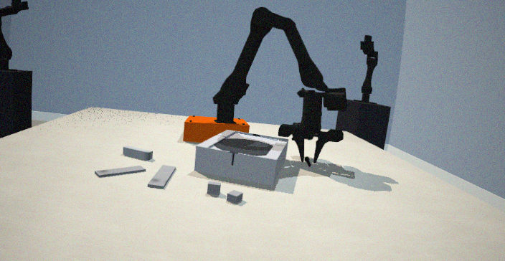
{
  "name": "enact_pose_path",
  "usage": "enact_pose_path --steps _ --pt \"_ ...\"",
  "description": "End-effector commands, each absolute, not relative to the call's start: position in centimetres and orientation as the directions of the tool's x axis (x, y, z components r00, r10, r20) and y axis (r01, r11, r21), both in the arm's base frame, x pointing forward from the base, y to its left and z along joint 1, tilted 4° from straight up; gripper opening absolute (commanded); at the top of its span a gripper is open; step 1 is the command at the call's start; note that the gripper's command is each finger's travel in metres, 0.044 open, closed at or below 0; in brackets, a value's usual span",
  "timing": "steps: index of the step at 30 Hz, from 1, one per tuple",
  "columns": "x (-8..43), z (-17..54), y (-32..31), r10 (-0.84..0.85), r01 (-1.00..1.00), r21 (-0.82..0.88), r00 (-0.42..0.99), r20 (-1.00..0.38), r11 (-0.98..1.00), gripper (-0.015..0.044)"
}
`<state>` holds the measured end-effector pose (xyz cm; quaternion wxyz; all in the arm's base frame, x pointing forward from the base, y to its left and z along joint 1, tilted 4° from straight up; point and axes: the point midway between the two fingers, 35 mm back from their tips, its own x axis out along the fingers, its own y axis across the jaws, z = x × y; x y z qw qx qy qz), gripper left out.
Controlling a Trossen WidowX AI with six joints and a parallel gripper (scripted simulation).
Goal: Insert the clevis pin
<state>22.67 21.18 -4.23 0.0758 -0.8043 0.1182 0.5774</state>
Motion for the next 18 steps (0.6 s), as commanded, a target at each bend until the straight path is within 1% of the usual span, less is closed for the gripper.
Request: enact_pose_path --steps 1,12,16,18 --pt "22.58 -4.46 21.02 -0.11 -0.281 0.021 0.303 -0.947 -0.96 0.016" --pt "22.58 -4.46 21.02 -0.11 -0.281 0.021 0.303 -0.947 -0.96 0.016" --pt "22.58 -4.46 21.02 -0.11 -0.281 0.021 0.303 -0.947 -0.96 0.0055" --pt "22.58 -4.46 21.02 -0.11 -0.281 0.021 0.303 -0.947 -0.96 0.0042"
